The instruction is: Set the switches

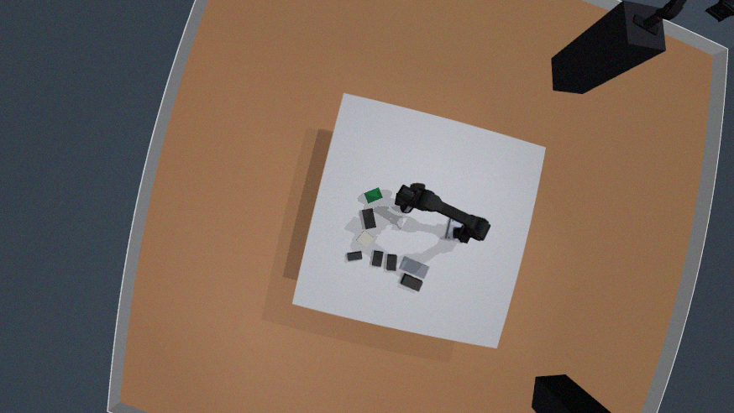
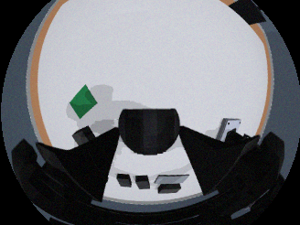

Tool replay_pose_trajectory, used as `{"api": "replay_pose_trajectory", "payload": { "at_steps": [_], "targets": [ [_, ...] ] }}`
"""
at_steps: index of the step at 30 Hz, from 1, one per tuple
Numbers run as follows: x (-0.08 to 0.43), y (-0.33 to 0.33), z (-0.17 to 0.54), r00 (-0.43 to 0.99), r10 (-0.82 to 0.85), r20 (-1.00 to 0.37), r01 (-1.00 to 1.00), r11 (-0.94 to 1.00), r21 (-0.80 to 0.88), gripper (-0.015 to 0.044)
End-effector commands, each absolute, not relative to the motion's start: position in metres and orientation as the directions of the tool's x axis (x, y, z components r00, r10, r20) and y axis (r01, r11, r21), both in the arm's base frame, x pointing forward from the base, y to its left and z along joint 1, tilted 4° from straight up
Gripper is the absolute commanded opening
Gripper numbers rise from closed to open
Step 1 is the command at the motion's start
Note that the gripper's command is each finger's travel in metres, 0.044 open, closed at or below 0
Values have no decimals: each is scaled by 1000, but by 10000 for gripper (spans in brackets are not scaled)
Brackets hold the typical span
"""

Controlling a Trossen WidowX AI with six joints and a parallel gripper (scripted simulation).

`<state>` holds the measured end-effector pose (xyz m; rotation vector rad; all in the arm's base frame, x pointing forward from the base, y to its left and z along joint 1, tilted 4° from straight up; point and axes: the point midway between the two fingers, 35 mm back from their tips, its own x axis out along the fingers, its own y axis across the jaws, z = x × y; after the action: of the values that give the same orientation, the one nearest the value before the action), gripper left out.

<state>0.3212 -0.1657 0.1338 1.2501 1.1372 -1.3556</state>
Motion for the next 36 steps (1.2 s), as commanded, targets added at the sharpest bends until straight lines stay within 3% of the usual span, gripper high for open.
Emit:
{"api": "replay_pose_trajectory", "payload": {
  "at_steps": [1, 36],
  "targets": [
    [323, -157, 132, -41, -28, -999, 991, -130, -37, 336],
    [328, -115, 131, -40, -24, -999, 991, -130, -37, 338]
  ]
}}
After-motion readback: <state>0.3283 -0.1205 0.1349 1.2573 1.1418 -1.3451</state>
